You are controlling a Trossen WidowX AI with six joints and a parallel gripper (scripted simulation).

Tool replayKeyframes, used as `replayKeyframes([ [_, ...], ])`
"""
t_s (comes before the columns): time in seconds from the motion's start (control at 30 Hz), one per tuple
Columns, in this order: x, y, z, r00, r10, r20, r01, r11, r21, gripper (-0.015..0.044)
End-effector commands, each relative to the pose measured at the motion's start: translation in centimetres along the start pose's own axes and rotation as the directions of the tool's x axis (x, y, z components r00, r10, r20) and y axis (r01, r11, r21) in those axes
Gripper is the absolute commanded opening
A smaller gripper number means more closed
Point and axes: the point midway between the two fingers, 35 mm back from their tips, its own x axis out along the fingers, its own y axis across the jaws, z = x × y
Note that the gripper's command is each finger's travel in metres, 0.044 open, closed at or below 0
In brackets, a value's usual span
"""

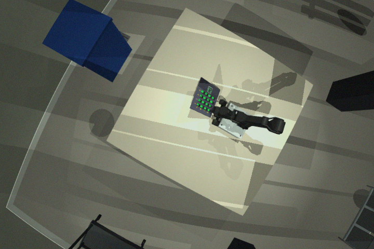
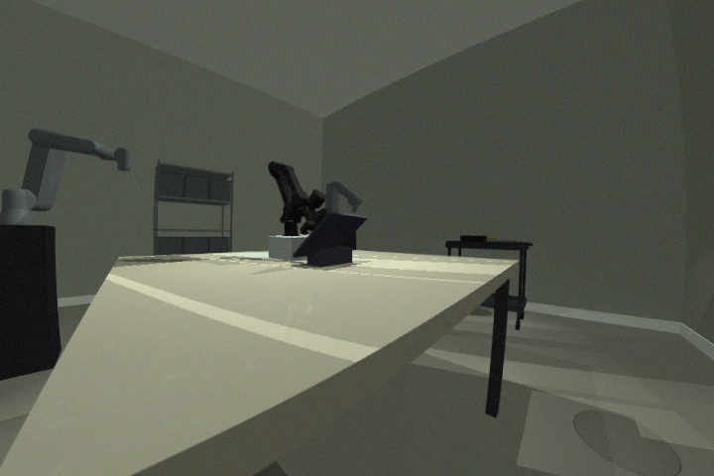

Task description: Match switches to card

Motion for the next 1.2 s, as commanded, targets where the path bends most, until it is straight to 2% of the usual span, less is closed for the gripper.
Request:
replayKeyframes([
  [0.0, 0.02, 0.03, -0.02, 1.000, 0.002, 0.000, -0.002, 1.000, -0.001, 0.0000],
  [1.17, 0.49, 0.03, -0.04, 1.000, 0.002, 0.000, -0.002, 1.000, -0.001, 0.0000],
])
